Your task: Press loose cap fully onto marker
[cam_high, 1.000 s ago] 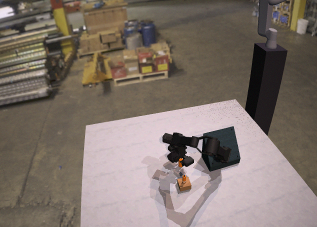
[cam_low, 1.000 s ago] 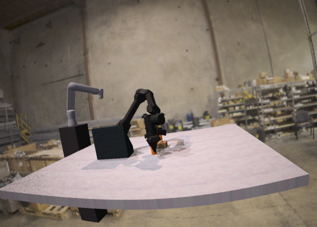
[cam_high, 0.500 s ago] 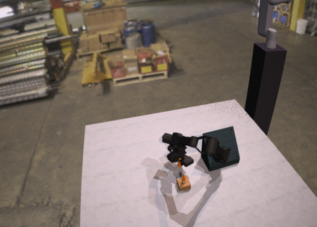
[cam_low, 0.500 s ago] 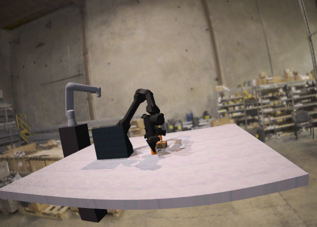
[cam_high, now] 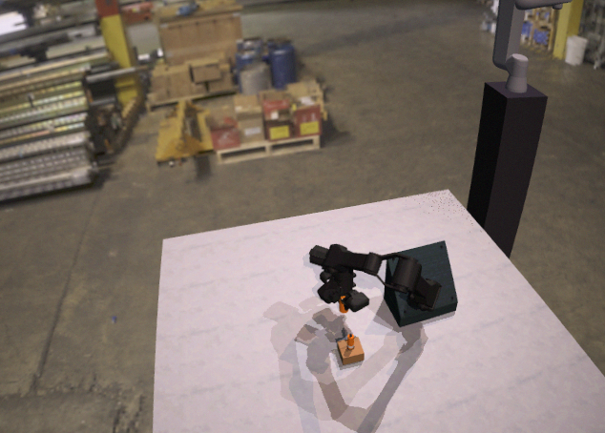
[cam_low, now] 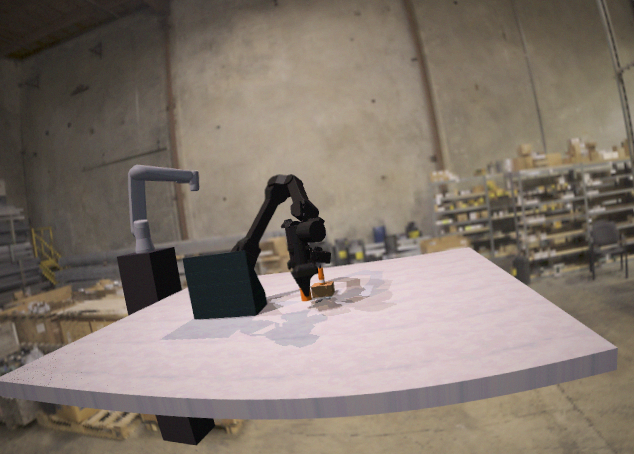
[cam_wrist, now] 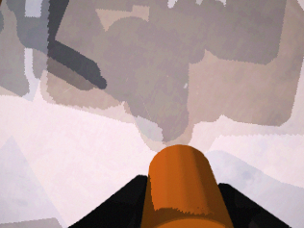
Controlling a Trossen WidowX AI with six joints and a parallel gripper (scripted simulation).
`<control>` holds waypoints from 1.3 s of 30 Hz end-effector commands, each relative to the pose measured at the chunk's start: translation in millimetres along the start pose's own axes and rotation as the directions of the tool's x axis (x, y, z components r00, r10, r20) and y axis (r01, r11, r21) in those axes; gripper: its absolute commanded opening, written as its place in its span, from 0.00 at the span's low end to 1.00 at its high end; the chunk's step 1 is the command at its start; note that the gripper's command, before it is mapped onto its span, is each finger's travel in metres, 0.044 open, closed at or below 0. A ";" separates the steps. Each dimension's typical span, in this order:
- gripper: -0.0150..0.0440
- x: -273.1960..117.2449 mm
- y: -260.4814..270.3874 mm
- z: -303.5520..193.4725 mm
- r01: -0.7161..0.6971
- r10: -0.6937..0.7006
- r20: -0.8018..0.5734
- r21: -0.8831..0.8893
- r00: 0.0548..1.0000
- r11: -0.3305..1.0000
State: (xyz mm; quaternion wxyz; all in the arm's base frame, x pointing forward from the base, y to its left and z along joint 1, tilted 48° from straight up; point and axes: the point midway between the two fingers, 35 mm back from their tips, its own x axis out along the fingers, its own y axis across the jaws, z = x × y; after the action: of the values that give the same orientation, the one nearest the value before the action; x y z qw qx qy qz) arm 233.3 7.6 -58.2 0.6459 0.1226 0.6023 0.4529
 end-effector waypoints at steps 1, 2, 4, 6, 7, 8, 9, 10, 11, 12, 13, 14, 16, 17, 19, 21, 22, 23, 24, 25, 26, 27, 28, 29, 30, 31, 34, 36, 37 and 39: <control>0.25 -14.2 -0.8 2.5 0.014 -0.014 0.000 -0.016 1.000 1.000; 0.25 -17.0 -0.5 2.3 0.014 -0.014 -0.002 -0.016 1.000 1.000; 0.25 -22.5 0.1 1.8 0.012 -0.012 -0.005 -0.018 1.000 1.000; 0.25 -28.0 0.8 1.3 0.010 -0.010 -0.008 -0.019 1.000 1.000; 0.25 -30.8 1.2 1.0 0.009 -0.009 -0.009 -0.020 1.000 1.000; 0.25 -33.0 1.6 0.7 0.008 -0.009 -0.010 -0.021 1.000 1.000; 0.25 -34.4 1.8 0.6 0.008 -0.008 -0.011 -0.021 1.000 1.000; 0.25 -34.9 1.9 0.5 0.008 -0.008 -0.011 -0.021 1.000 1.000; 0.25 -34.9 1.9 0.5 0.008 -0.008 -0.011 -0.021 1.000 1.000; 0.25 -35.2 2.3 1.0 0.008 -0.008 -0.011 -0.021 1.000 1.000; 0.25 -36.1 3.6 2.4 0.008 -0.008 -0.011 -0.021 1.000 1.000; 0.25 -37.7 5.8 4.7 0.008 -0.009 -0.011 -0.021 1.000 1.000; 0.25 -41.3 11.4 10.3 0.009 -0.010 -0.012 -0.021 1.000 1.000; 0.25 -43.1 14.2 13.0 0.010 -0.010 -0.012 -0.020 1.000 1.000; 0.25 -46.6 20.1 18.4 0.011 -0.011 -0.012 -0.020 1.000 1.000; 0.25 -50.1 26.3 23.6 0.011 -0.012 -0.012 -0.020 1.000 1.000; 0.25 -51.8 29.4 26.2 0.012 -0.012 -0.012 -0.020 1.000 1.000; 0.25 -53.5 32.7 28.7 0.012 -0.012 -0.012 -0.019 1.000 1.000; 0.25 -55.2 35.9 31.2 0.012 -0.013 -0.012 -0.019 1.000 1.000; 0.25 -56.8 39.3 33.6 0.013 -0.013 -0.012 -0.019 1.000 1.000; 0.25 -58.4 42.6 36.0 0.013 -0.013 -0.011 -0.019 1.000 1.000; 0.25 -60.0 46.1 38.4 0.013 -0.013 -0.011 -0.018 1.000 1.000; 0.25 -61.6 49.6 40.7 0.013 -0.013 -0.011 -0.018 1.000 1.000; 0.25 -63.2 53.2 43.0 0.013 -0.013 -0.011 -0.018 1.000 1.000; 0.25 -64.7 56.8 45.2 0.013 -0.013 -0.011 -0.018 1.000 1.000; 0.25 -66.3 60.4 47.3 0.013 -0.013 -0.011 -0.017 1.000 1.000; 0.25 -70.3 71.1 53.3 0.014 -0.014 -0.010 -0.016 1.000 1.000; 0.25 -73.0 78.4 57.0 0.014 -0.014 -0.010 -0.014 1.000 1.000; 0.25 -74.3 82.1 58.8 0.014 -0.014 -0.010 -0.014 1.000 1.000; 0.25 -76.8 89.8 62.3 0.014 -0.014 -0.009 -0.014 1.000 1.000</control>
State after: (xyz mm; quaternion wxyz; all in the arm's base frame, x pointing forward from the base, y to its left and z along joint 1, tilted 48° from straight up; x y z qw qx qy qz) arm 257.2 20.6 56.6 0.6413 0.1149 0.6079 0.4538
